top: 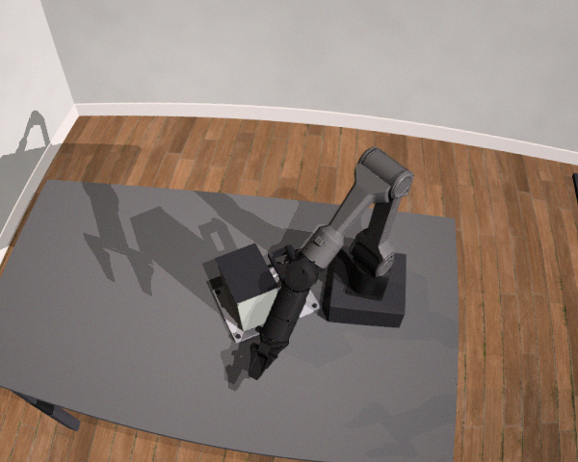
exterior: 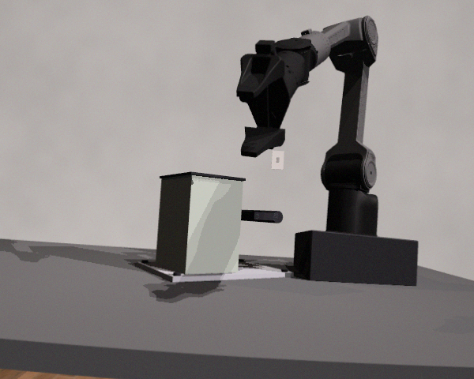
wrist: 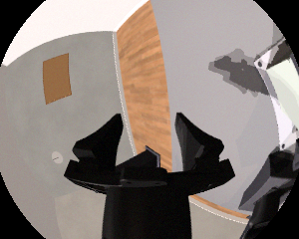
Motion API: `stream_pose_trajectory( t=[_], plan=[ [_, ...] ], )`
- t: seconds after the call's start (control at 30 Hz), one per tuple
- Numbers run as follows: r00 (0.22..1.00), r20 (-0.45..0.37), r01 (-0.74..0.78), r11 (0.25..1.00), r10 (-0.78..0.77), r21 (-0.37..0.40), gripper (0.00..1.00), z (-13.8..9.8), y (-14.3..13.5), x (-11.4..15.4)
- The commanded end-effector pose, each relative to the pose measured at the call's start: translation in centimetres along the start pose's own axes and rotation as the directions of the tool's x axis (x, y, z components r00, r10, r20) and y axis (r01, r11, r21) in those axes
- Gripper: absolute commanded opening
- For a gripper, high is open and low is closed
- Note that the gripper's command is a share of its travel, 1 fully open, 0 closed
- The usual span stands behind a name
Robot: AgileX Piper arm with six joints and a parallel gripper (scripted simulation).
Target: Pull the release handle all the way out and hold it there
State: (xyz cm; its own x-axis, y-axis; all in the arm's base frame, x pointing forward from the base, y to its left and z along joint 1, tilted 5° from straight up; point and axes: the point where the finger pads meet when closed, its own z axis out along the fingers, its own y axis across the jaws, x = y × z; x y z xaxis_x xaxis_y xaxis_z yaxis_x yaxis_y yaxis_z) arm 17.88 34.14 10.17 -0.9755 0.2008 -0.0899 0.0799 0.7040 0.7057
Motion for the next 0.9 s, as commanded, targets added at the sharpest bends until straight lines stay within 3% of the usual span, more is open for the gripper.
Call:
stream_pose_trajectory(
  t=[0.0, 0.6, 0.77, 0.87],
  plan=[
    [1.0, 0.0, 0.0, 1.0, 0.0, -0.001, 1.0, 0.0, 0.0, 0.0],
    [1.0, -0.001, -0.001, 1.0, 0.001, -0.001, 1.0, -0.1, 0.0, 0.0],
    [0.999, -0.02, -0.028, 1.0, 0.028, 0.015, 1.0, -1.2, -0.7, -1.0],
    [0.997, -0.039, -0.071, 0.995, 0.073, 0.065, 1.0, -2.8, -2.4, -2.2]
  ],
)
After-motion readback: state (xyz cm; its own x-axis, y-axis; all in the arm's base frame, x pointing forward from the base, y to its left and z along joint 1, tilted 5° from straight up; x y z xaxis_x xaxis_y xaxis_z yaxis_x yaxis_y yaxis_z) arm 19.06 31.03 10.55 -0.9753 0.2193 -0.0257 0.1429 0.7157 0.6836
